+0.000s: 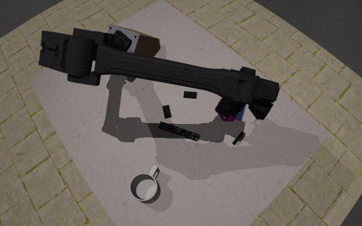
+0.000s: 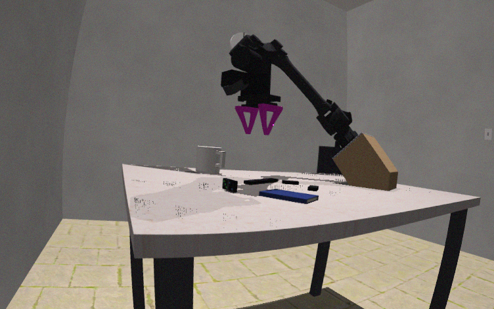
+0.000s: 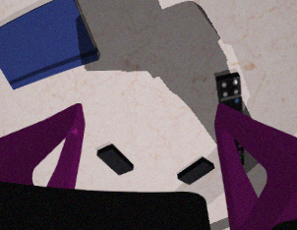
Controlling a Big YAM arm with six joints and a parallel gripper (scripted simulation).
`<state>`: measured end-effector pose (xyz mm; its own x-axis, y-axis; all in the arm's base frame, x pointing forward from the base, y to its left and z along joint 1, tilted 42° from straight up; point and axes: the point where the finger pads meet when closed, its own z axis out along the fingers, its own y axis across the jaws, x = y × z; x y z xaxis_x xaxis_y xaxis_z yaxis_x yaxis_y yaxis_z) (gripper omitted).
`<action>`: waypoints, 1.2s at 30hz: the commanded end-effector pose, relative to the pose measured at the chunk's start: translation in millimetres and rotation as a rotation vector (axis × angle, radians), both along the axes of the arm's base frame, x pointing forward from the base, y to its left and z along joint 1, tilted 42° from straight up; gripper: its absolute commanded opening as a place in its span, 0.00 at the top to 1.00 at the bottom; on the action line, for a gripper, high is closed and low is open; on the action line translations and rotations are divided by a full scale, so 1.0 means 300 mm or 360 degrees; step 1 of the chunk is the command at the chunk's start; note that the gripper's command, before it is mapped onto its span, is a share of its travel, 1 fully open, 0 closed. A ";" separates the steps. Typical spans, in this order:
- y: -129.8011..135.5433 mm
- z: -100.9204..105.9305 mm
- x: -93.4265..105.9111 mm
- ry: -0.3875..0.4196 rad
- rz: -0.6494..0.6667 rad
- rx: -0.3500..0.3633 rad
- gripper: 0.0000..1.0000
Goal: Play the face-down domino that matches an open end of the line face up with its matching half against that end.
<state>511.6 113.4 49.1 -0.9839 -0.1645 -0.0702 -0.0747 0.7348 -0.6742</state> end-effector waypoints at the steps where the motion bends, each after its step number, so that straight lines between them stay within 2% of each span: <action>1: 0.078 0.078 0.057 -0.0102 0.0068 0.0047 0.25; 10: 0.095 0.095 0.071 -0.0124 0.0084 0.0057 0.25; 11: 0.019 0.019 0.009 -0.0019 0.0028 0.0009 1.00; 36: 0.021 0.022 0.009 -0.0020 0.0031 0.0010 1.00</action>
